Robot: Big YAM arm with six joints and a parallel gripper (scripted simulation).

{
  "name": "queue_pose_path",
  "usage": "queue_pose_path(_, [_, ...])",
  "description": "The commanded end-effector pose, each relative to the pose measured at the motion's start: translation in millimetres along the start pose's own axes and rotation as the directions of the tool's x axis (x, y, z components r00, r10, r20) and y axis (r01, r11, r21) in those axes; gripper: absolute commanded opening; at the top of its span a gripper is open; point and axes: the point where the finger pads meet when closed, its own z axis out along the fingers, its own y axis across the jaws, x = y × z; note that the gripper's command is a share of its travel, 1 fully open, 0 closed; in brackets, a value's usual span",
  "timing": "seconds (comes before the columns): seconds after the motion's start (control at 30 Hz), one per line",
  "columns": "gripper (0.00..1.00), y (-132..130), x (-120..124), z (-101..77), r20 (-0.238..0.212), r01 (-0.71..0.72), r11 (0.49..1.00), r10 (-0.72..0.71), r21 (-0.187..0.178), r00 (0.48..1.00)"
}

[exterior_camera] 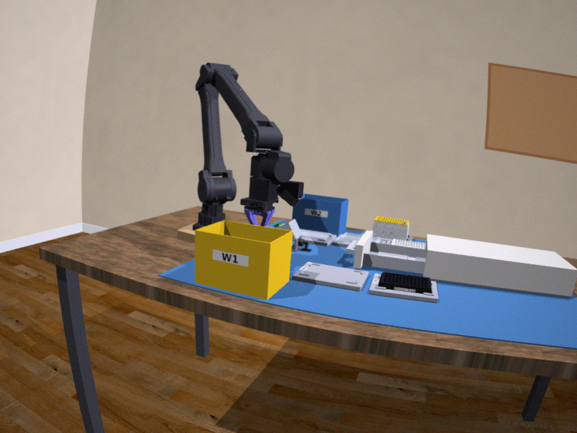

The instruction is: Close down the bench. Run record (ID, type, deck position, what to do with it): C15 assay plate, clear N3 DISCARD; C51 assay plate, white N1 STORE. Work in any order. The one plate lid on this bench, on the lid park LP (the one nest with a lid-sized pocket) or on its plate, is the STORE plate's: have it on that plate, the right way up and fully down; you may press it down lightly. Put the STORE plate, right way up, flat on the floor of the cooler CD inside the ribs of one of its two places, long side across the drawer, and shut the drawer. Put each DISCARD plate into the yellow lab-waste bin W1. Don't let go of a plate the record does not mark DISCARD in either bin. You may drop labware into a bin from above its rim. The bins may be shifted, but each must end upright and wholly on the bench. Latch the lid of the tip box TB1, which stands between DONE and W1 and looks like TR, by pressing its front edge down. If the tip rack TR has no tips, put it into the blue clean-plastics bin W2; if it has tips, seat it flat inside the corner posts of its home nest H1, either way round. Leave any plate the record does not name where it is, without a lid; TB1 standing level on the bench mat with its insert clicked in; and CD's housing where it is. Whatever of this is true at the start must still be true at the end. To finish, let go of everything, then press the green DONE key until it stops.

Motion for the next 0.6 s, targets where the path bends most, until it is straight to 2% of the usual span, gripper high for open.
queue_pose_path(0.0, [0.0, -4.7, -2.0, 10.6, 0.005, -0.003, 1.0, 0.003, 0.0, 1.0])
queue_pose_path(0.1, [0.0, -4.7, -2.1, 6.6, 0.005, -0.003, 1.0, 0.003, 0.0, 1.0])
queue_pose_path(0.17, [0.0, -13.0, -13.9, -10.4, 0.025, -0.004, 1.0, 0.003, 0.014, 1.0])
queue_pose_path(0.27, [0.0, -16.3, -18.2, -29.1, 0.052, -0.005, 0.999, 0.003, 0.034, 0.999])
queue_pose_path(0.57, [0.0, -15.3, -17.7, -43.4, 0.045, -0.004, 1.0, 0.003, 0.029, 0.999])
